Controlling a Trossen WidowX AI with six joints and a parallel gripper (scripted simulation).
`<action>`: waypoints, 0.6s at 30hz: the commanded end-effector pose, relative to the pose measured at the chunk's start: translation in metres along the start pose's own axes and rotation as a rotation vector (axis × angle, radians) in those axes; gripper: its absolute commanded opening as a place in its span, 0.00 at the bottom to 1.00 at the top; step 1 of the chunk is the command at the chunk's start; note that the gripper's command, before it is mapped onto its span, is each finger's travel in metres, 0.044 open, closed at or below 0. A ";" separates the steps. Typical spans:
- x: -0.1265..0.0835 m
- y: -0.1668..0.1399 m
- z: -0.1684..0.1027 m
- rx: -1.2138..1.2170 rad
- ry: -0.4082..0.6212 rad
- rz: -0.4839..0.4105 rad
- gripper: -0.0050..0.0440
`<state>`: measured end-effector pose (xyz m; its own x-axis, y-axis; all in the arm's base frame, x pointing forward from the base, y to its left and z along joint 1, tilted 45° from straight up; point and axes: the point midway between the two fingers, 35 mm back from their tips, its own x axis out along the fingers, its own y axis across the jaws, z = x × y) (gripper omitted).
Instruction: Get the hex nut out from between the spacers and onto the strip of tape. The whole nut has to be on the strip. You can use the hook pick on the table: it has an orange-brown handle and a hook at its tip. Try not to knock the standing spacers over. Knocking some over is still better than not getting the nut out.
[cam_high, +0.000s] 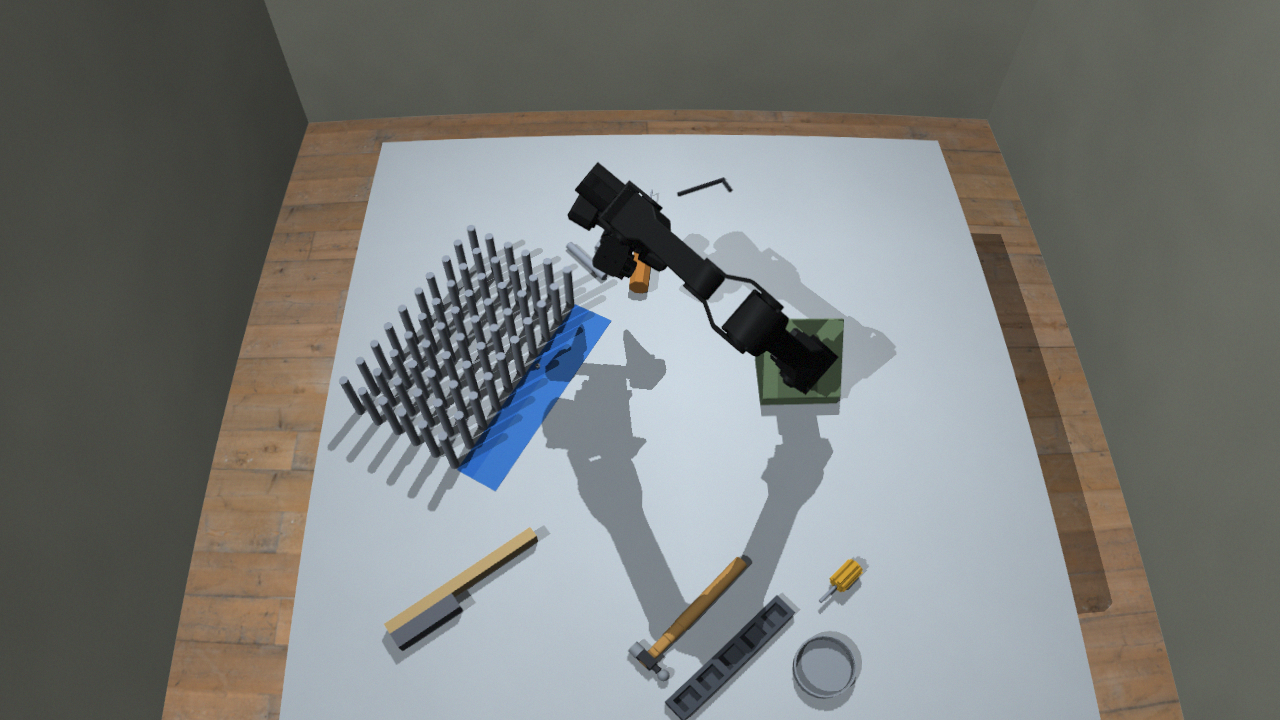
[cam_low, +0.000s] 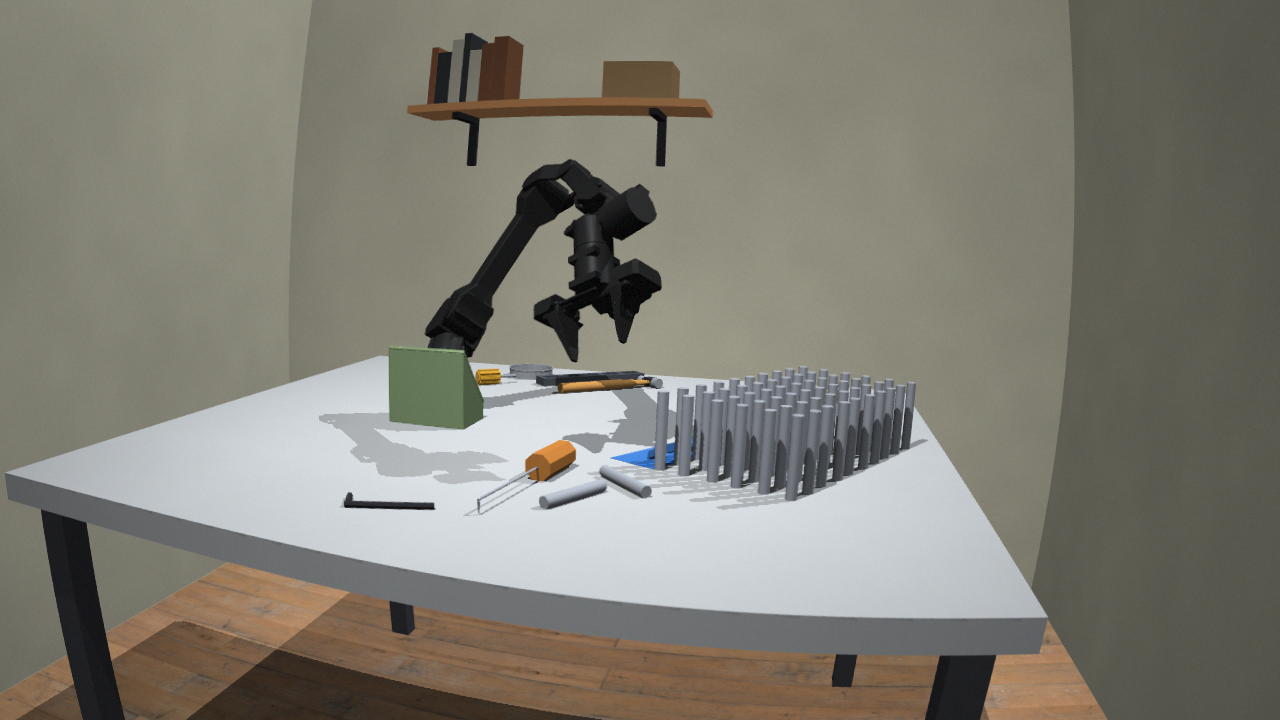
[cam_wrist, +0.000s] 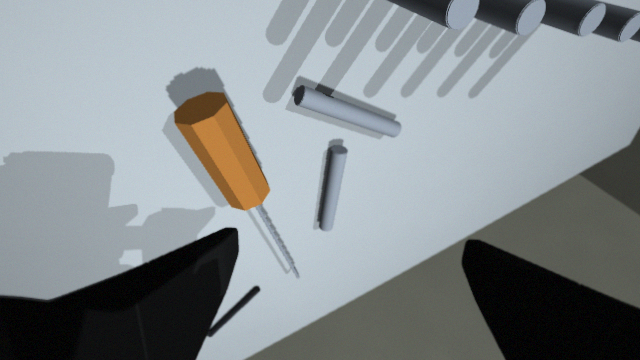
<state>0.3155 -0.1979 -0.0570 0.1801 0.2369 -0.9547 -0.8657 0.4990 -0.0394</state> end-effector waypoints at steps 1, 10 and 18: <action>-0.010 -0.010 0.022 0.155 -0.040 -0.090 0.92; -0.014 -0.010 0.083 0.501 -0.219 -0.114 0.92; -0.018 -0.003 0.127 0.763 -0.358 -0.062 0.92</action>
<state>0.3649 -0.1109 -0.0195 0.3976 0.3732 -0.8383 -0.4013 0.8923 0.2069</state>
